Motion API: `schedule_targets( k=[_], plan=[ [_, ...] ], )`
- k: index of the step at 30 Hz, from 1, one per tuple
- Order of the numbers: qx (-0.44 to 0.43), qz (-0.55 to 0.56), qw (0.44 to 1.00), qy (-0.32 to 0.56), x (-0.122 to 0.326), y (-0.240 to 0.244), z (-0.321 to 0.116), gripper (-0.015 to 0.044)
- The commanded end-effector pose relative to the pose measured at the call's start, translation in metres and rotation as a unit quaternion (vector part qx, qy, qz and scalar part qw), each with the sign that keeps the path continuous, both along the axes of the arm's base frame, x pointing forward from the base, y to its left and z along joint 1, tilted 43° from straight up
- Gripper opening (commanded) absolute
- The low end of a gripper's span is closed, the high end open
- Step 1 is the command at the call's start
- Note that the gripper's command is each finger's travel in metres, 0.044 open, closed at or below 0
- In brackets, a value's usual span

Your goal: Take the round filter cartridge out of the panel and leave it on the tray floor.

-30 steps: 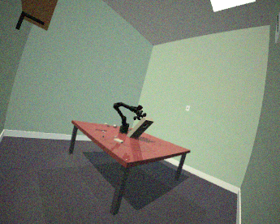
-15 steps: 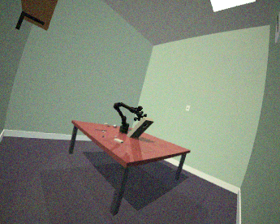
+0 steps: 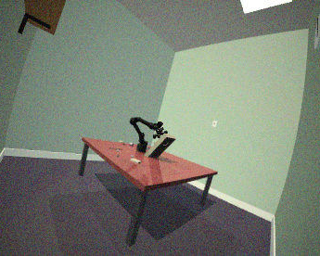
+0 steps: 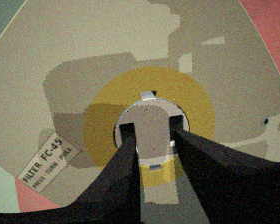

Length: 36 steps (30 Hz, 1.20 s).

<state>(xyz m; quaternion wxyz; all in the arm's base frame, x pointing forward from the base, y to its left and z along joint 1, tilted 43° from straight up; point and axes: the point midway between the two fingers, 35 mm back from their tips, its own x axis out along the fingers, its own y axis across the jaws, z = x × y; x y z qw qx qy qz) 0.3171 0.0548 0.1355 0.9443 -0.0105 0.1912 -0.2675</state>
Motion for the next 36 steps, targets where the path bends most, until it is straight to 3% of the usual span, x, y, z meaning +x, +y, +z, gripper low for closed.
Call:
schedule_targets(
  k=[1, 36],
  plan=[
    [-0.002, 0.002, 1.000, 0.004, -0.0007, 0.0000, -0.0026, 0.0113],
    [-0.002, 0.002, 1.000, 0.004, 0.0033, -0.0009, -0.0008, 0.0113]
  ],
)
